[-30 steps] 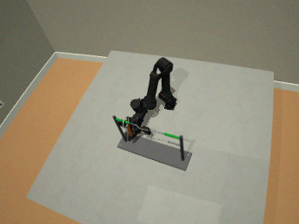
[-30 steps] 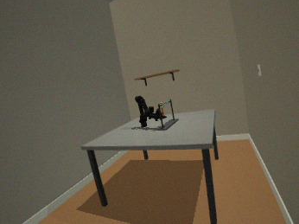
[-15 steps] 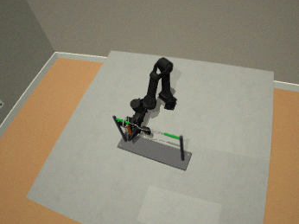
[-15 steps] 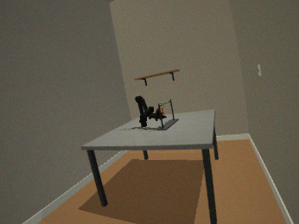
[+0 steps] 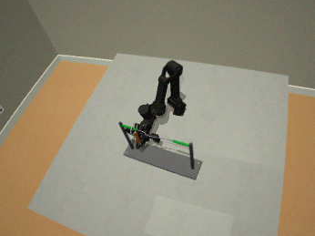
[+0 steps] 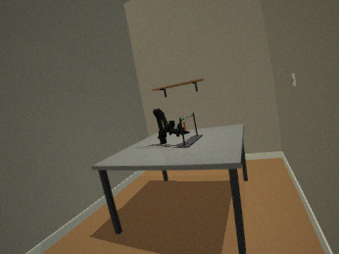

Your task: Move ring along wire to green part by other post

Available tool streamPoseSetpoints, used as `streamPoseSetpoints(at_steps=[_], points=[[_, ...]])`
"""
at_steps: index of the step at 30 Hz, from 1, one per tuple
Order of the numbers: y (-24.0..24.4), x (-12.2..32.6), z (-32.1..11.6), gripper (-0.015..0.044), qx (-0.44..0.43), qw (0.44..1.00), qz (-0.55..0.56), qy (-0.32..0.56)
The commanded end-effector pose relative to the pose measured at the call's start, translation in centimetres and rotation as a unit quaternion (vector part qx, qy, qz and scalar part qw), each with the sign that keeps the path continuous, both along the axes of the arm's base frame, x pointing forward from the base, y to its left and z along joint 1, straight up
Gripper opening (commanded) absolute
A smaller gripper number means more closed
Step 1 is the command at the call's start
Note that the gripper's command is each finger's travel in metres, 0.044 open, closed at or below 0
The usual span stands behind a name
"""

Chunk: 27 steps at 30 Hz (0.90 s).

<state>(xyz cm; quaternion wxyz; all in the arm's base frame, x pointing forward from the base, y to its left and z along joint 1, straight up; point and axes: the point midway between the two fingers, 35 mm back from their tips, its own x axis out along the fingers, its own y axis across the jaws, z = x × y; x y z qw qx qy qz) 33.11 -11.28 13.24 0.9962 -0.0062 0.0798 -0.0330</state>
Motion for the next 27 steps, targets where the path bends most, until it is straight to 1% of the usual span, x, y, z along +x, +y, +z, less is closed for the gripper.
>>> streamPoseSetpoints(at_steps=[1,19,27], points=[[0.4,0.0,0.0,-0.0150,0.002,1.000,-0.001,0.000],[2.2,0.2,0.0,-0.0150,0.006,1.000,-0.001,0.001],[2.7,-0.5,0.0,-0.0150,0.012,0.999,-0.003,0.031]])
